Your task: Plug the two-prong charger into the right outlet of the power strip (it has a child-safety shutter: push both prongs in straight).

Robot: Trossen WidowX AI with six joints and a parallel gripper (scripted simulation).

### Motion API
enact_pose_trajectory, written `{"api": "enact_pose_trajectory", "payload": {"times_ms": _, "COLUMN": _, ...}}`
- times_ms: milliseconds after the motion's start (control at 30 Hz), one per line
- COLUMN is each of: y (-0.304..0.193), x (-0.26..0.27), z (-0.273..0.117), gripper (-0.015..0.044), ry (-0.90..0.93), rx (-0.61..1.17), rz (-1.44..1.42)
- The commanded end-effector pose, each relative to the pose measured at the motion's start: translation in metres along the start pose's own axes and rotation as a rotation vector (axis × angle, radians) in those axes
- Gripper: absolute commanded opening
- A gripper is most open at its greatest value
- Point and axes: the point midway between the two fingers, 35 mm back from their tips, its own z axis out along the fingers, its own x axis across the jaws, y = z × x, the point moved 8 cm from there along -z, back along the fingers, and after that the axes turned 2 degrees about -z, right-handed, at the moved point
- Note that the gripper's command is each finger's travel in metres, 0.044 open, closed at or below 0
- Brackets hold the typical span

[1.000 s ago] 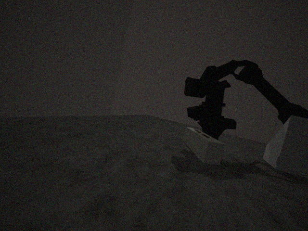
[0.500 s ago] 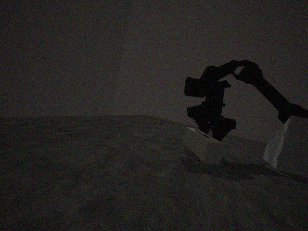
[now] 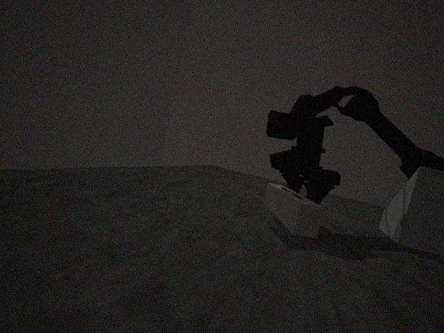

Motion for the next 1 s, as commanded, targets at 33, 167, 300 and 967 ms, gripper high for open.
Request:
{"api": "enact_pose_trajectory", "payload": {"times_ms": 33, "y": -0.0033, "x": 0.0011, "z": 0.0014, "gripper": 0.0440, "ry": -0.003, "rx": 0.002, "rz": -0.002}}
{"api": "enact_pose_trajectory", "payload": {"times_ms": 167, "y": -0.0045, "x": 0.0012, "z": 0.0015, "gripper": 0.0440, "ry": -0.003, "rx": 0.000, "rz": -0.001}}
{"api": "enact_pose_trajectory", "payload": {"times_ms": 300, "y": -0.0057, "x": 0.0013, "z": 0.0016, "gripper": 0.0440, "ry": -0.004, "rx": -0.002, "rz": 0.000}}
{"api": "enact_pose_trajectory", "payload": {"times_ms": 967, "y": -0.0117, "x": 0.0019, "z": 0.0023, "gripper": 0.0440, "ry": -0.006, "rx": -0.013, "rz": 0.007}}
